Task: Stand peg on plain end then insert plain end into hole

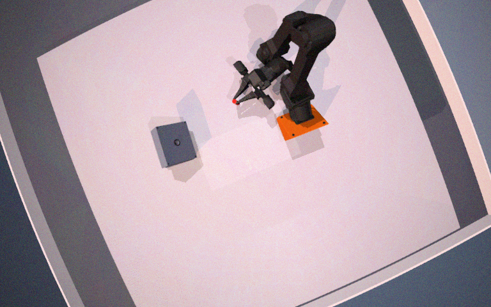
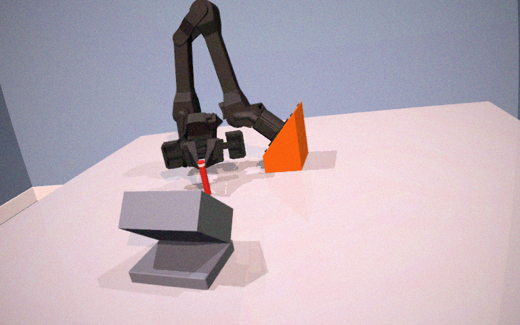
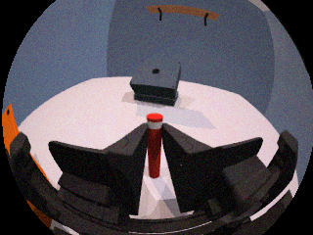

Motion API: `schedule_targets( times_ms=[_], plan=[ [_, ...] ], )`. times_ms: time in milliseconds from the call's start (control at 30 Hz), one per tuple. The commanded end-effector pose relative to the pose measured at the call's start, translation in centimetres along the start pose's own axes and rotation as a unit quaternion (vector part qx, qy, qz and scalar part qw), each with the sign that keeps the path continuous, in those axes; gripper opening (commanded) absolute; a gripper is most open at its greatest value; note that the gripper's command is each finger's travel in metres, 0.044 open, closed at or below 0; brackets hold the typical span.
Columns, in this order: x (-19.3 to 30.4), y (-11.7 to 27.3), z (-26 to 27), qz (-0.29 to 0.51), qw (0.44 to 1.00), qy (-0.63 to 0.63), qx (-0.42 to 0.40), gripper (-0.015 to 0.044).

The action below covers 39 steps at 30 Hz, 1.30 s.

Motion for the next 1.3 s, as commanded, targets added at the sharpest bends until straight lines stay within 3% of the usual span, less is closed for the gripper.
schedule_targets(
  times_ms=[0,233,333,1267],
  plan=[
    [0.21,0.11,0.00,0.001,1.000,0.000,0.000,0.0050],
    [0.13,0.07,0.05,-0.007,1.000,0.001,0.001,0.0056],
    [0.13,0.07,0.05,-0.008,1.000,0.002,0.001,0.0130],
    [0.13,0.07,0.05,-0.008,1.000,0.002,0.001,0.0130]
  ],
)
Point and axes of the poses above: the point midway between the two fingers, 35 mm back from their tips, its own y axis back along the fingers, its own z axis across the jaws, x = y × z, the point moved 5 cm from there along y, back along the fingers, and after that the axes turned 3 degrees about y, right-handed, at the moved point
